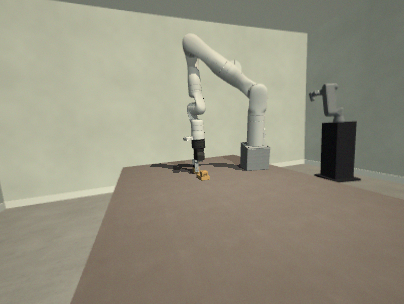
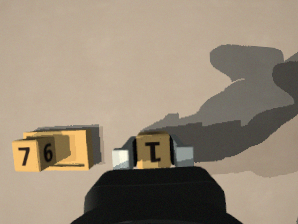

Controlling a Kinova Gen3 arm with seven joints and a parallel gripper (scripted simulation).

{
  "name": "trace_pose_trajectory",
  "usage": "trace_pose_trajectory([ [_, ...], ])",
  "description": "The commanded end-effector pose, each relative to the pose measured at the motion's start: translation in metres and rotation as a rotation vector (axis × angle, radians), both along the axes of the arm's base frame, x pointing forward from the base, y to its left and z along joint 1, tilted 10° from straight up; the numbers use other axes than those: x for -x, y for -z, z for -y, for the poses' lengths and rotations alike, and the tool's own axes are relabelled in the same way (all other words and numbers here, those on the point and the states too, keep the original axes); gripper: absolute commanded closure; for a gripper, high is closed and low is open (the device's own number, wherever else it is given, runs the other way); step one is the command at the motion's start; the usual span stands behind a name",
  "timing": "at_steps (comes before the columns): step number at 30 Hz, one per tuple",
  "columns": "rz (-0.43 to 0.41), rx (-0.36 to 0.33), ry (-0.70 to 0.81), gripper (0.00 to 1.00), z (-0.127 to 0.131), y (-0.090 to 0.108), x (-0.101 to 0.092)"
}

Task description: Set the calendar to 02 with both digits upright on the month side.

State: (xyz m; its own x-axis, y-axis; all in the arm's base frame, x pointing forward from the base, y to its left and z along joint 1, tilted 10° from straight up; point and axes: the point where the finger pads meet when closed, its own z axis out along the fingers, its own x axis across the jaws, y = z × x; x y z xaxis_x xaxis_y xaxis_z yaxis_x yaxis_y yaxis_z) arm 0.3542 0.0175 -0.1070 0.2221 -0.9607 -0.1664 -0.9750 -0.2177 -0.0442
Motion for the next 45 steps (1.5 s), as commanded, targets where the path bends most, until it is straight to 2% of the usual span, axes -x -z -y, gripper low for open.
trace_pose_trajectory([
  [1,0.004,-0.002,0.015,0.40,0.0013,0.0002,-0.0029],
  [45,0.004,-0.002,0.015,0.40,0.0005,0.0042,-0.0028],
])
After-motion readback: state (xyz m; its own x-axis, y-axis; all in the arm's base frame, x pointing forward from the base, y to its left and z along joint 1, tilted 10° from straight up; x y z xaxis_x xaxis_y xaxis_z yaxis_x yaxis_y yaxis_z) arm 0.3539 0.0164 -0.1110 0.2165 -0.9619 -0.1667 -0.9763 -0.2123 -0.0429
